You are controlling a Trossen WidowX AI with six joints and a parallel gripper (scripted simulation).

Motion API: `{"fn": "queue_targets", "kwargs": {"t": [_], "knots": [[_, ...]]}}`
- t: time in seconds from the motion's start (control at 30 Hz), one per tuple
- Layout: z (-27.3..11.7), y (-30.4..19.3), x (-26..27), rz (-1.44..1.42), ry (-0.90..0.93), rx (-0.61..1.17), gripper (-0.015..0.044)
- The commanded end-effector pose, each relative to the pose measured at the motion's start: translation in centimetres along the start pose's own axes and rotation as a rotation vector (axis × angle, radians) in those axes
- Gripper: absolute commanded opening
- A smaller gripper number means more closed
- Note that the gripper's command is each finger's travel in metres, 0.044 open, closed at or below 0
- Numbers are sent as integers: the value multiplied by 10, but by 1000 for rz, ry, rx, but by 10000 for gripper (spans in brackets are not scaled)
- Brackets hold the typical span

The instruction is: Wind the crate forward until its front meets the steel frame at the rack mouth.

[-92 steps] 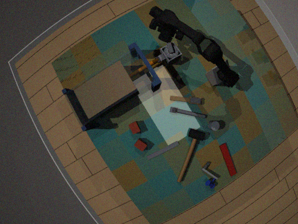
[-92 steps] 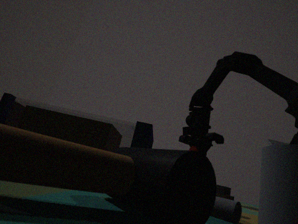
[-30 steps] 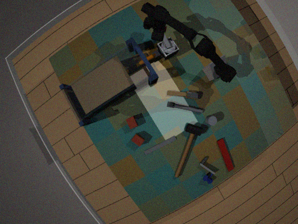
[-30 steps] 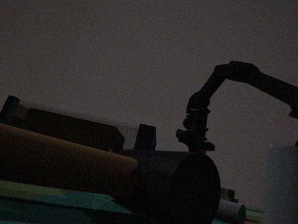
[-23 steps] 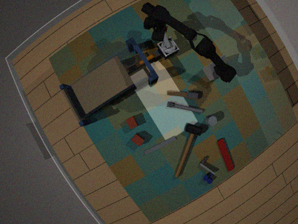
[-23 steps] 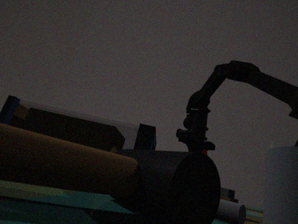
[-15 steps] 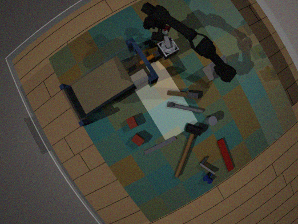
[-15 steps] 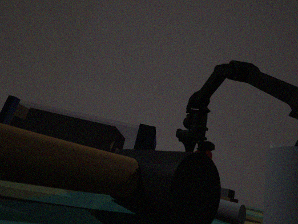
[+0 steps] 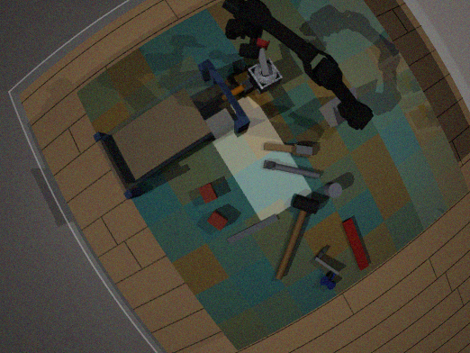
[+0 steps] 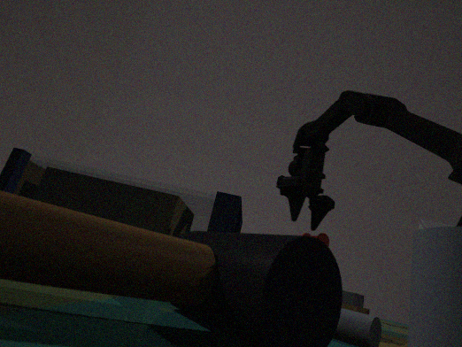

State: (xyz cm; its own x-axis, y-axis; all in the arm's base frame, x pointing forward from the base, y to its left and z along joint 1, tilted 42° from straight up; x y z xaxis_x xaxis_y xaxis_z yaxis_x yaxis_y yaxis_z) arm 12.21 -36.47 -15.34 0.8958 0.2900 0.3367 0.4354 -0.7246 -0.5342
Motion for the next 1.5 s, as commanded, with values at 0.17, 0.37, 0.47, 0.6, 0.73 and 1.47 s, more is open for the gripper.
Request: {"fn": "queue_targets", "kwargs": {"t": [0.17, 0.37, 0.47, 0.6, 0.73, 1.47], "knots": [[-2, -17, 1, 3, -1, 21, 440], [0, -42, 4, 17, 3, 29, 440], [-2, -38, 4, 16, 8, 28, 440], [-4, -34, -3, 61, 20, -86, 440], [-10, -30, -13, 131, 47, -268, 440], [2, -29, -21, 188, 77, -424, 440]]}}
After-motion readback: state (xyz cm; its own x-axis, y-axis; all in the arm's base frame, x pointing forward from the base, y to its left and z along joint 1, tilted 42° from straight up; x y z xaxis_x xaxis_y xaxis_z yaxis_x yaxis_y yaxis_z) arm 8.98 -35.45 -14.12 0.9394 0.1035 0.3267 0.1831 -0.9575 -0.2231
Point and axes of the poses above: the point midway between the two fingers, 35 mm back from their tips, its own z axis out along the fingers, its own x axis across the jaws, y = z × x, the point moved 1 cm from there along -z, back along the fingers, and after that the axes turned 15 degrees about z, right-handed, at the moved point
